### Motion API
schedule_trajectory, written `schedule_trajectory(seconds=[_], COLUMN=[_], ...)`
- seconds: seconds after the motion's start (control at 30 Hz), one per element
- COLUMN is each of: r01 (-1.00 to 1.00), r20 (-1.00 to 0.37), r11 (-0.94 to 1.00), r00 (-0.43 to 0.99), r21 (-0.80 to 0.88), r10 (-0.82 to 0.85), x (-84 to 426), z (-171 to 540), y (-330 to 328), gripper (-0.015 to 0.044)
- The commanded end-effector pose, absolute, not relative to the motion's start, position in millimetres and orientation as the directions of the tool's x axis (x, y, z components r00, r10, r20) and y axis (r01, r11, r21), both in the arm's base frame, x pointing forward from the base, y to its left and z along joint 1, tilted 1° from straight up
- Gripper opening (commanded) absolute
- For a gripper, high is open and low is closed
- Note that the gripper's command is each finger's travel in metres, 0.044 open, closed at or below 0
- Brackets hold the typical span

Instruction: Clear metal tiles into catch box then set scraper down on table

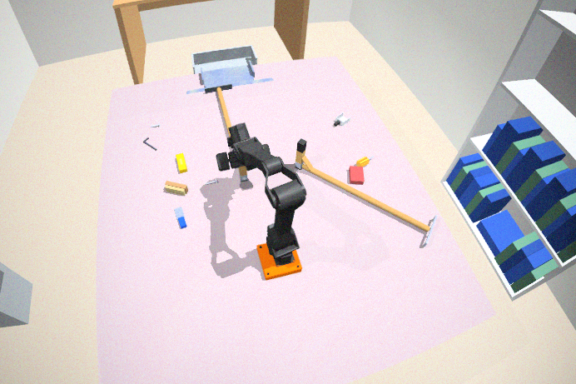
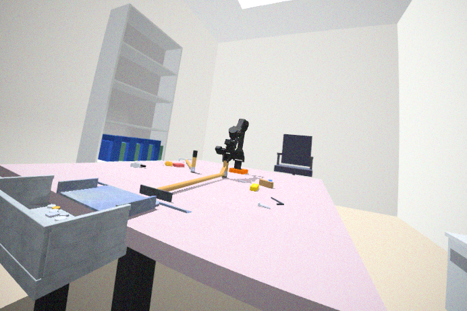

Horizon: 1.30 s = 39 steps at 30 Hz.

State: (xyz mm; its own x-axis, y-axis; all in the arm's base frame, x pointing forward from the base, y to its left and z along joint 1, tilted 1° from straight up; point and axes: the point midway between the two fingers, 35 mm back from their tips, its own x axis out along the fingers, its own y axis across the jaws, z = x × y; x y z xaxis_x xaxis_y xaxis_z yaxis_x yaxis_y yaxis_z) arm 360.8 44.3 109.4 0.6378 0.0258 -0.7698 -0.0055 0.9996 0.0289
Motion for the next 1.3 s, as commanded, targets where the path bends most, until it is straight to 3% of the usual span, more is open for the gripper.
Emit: schedule_trajectory(seconds=[0.0, 1.27], r01=[0.001, 0.017], r20=[-0.761, -0.763], r11=[1.0, 1.0], r00=[0.649, 0.646], r21=[0.029, 0.026], r10=[0.022, 0.009], x=[356, 337], z=[112, 103], y=[43, 6], gripper=[0.0, 0.0])
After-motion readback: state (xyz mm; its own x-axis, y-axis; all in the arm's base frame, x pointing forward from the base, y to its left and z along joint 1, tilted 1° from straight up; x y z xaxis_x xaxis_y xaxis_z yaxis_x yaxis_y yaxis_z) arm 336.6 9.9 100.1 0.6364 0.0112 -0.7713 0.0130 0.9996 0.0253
